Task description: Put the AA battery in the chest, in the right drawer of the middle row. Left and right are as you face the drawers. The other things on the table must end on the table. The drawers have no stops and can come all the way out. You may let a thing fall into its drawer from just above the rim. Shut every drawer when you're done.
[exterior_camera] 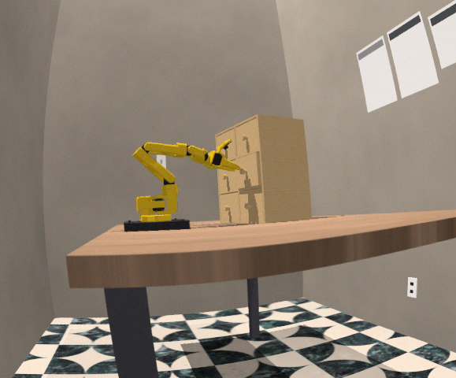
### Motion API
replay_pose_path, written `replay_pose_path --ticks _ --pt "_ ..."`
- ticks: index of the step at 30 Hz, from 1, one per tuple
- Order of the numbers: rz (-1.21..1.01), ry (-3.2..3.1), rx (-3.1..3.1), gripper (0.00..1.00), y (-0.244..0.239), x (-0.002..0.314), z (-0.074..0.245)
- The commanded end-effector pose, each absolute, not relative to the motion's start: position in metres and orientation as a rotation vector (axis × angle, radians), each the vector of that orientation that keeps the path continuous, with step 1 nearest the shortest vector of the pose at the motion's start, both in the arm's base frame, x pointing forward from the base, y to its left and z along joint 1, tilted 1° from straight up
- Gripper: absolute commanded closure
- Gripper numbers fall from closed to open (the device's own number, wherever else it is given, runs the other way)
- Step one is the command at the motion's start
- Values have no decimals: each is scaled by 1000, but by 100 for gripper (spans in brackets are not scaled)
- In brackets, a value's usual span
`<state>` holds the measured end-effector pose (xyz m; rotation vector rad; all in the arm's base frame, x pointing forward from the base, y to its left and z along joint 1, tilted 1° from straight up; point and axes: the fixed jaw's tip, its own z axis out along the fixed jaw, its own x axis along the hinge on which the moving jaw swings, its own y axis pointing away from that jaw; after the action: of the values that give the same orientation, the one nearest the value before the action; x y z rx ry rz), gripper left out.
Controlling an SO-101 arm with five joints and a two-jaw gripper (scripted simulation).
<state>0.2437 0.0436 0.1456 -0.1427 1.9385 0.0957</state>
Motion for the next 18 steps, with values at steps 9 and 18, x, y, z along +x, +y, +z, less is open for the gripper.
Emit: replay_pose_path --ticks 9,18 --pt "100 1922 -143 79 47 262 140" --pt "100 1922 -143 79 47 262 140"
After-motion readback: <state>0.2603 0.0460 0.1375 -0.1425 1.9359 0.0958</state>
